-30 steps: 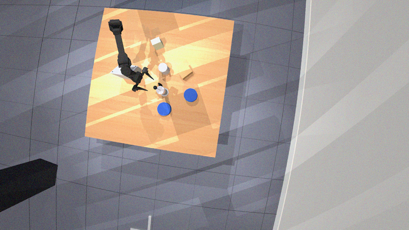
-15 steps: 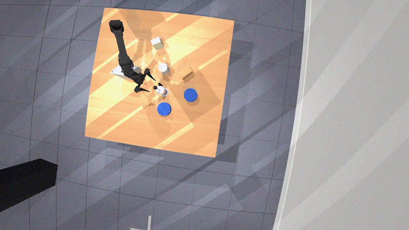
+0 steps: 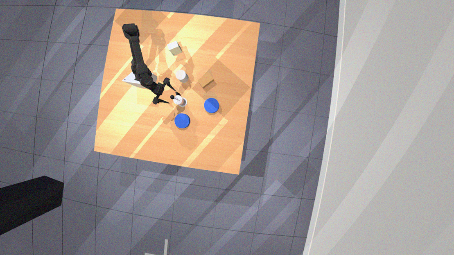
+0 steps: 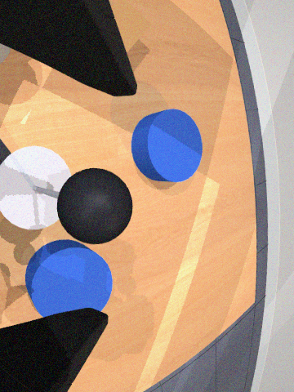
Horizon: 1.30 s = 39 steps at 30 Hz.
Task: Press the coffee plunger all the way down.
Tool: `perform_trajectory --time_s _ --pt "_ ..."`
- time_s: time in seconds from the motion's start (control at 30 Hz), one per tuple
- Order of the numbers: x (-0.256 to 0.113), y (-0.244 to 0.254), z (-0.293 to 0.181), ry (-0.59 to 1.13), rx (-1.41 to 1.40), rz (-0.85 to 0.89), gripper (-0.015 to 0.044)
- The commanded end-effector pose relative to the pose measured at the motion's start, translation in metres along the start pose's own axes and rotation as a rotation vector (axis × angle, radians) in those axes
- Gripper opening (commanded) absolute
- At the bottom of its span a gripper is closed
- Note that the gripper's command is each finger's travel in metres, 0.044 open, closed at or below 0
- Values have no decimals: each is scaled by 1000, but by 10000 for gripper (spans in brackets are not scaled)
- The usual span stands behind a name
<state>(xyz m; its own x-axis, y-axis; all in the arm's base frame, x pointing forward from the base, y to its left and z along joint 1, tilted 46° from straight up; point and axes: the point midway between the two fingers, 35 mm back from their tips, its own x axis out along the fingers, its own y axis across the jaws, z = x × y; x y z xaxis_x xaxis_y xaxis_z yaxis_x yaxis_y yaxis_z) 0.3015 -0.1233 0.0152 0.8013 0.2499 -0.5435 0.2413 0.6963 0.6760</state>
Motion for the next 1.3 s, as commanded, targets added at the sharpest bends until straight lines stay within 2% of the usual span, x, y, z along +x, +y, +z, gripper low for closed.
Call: perform_trajectory --time_s 0.0,0.37,1.27 --pt "2 -1 0 -2 5 -3 414" --pt "2 -1 0 -2 5 -3 125" --pt "20 -4 -18 2 4 -6 115"
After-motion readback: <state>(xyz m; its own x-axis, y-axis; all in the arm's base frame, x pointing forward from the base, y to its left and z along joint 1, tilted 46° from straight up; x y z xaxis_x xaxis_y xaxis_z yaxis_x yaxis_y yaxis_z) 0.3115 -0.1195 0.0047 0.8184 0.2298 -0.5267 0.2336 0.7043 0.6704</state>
